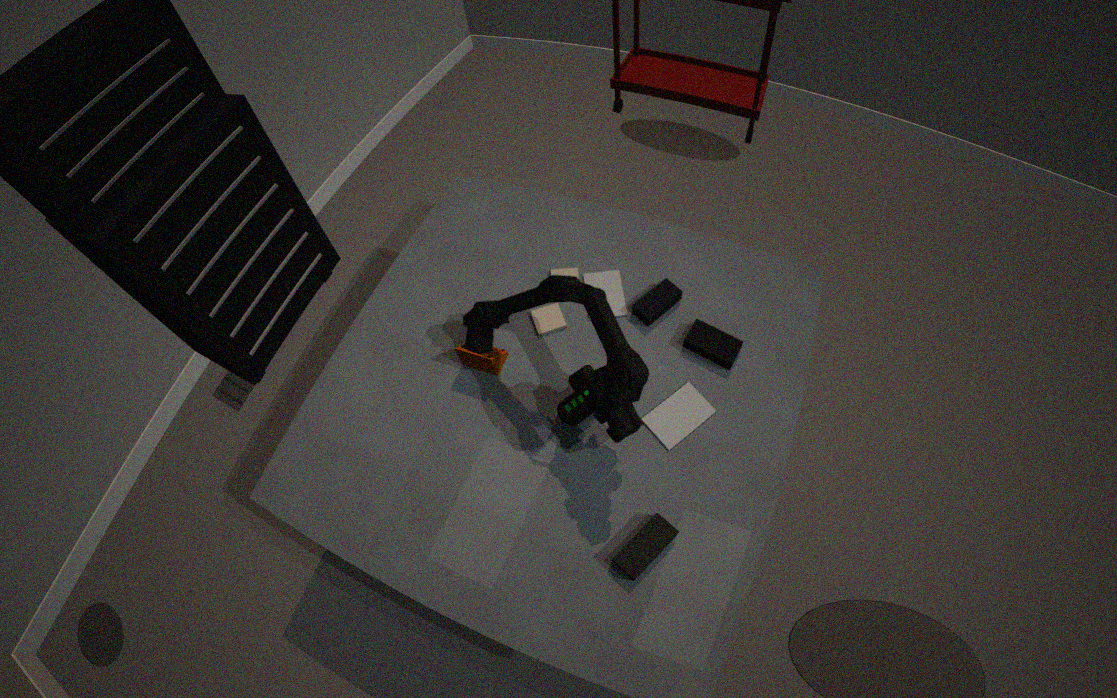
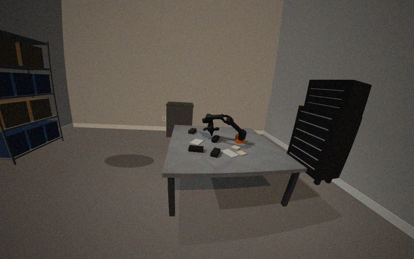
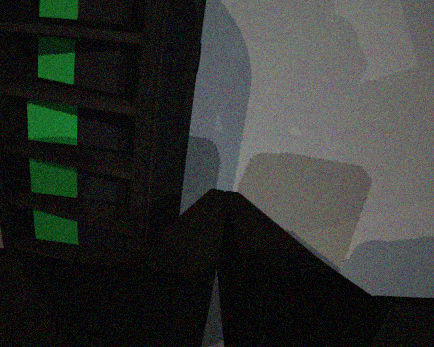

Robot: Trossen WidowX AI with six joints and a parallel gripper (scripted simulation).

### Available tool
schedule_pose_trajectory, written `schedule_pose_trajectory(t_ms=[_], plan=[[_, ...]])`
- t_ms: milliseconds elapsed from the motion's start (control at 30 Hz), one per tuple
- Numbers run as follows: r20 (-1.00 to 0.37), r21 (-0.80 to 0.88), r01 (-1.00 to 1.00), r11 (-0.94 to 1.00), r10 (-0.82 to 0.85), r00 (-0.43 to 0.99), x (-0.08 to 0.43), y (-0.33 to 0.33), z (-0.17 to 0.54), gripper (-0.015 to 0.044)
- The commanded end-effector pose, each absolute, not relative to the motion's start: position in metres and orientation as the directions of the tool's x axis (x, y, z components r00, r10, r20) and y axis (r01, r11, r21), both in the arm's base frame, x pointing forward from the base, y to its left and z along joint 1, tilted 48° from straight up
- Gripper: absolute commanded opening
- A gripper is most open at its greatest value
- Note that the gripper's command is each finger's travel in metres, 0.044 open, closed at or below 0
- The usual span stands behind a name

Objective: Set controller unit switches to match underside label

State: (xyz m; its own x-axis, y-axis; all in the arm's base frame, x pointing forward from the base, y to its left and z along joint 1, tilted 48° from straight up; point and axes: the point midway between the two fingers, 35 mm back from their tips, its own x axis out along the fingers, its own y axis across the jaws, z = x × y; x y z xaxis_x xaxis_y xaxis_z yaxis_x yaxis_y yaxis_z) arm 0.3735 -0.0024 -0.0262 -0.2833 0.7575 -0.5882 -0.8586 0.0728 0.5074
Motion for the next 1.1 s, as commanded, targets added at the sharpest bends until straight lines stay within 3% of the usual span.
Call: schedule_pose_trajectory(t_ms=[0,367,567,867,1067], plan=[[-0.588,0.510,-0.858,0.064,0.754,-0.293,0.375,-0.007,-0.023,0.0000],[-0.591,0.503,-0.861,0.069,0.755,-0.284,0.370,-0.005,-0.018,0.0000],[-0.639,0.457,-0.877,0.152,0.742,-0.204,0.371,-0.038,0.015,0.0157],[-0.645,0.450,-0.879,0.161,0.739,-0.194,0.373,-0.041,0.018,0.0394],[-0.645,0.450,-0.879,0.161,0.739,-0.194,0.373,-0.041,0.018,0.0236]])
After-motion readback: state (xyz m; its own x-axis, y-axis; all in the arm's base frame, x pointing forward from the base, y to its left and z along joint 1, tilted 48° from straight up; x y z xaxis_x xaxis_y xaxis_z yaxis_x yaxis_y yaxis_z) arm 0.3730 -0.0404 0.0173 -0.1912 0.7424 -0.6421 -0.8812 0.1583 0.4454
